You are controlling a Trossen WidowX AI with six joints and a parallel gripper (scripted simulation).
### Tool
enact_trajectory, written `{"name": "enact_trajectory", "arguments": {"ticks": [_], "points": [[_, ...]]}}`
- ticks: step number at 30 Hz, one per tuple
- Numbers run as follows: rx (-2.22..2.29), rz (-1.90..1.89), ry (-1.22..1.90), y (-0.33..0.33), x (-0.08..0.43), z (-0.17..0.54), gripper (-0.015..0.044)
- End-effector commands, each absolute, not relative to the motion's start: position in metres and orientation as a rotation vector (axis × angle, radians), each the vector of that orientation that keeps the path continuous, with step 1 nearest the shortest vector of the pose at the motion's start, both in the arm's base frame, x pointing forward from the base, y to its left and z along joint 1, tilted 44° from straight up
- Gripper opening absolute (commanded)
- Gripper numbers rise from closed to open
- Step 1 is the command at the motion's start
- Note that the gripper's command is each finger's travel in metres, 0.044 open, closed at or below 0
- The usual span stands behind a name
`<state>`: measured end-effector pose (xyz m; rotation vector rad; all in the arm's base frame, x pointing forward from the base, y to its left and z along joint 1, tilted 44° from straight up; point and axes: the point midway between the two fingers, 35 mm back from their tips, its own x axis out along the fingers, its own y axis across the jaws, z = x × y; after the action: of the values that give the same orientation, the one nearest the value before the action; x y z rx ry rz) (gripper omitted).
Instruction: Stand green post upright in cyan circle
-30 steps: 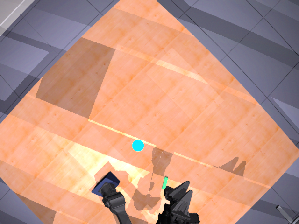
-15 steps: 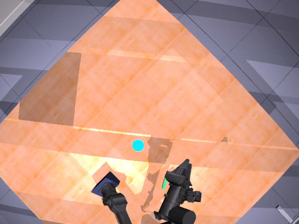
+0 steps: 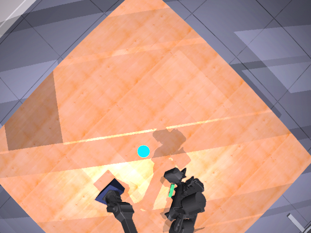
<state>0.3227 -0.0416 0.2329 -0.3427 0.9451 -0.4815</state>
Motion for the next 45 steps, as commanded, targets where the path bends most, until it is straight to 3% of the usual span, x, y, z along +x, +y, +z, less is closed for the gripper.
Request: {"name": "enact_trajectory", "arguments": {"ticks": [1, 15, 23, 31, 38, 45], "points": [[-0.489, -0.494, 1.117, -0.069, 0.298, 0.215, 0.0233], [-0.854, -0.324, 1.736, -0.133, 0.202, 0.182, 0.0233], [-0.856, -0.319, 1.744, -0.135, 0.201, 0.18, 0.0233], [-0.858, -0.322, 1.742, -0.208, 0.189, 0.104, 0.0233], [-0.862, -0.325, 1.744, -0.214, 0.186, 0.098, 0.0233], [-0.862, -0.325, 1.744, -0.214, 0.186, 0.098, 0.0049]]}}
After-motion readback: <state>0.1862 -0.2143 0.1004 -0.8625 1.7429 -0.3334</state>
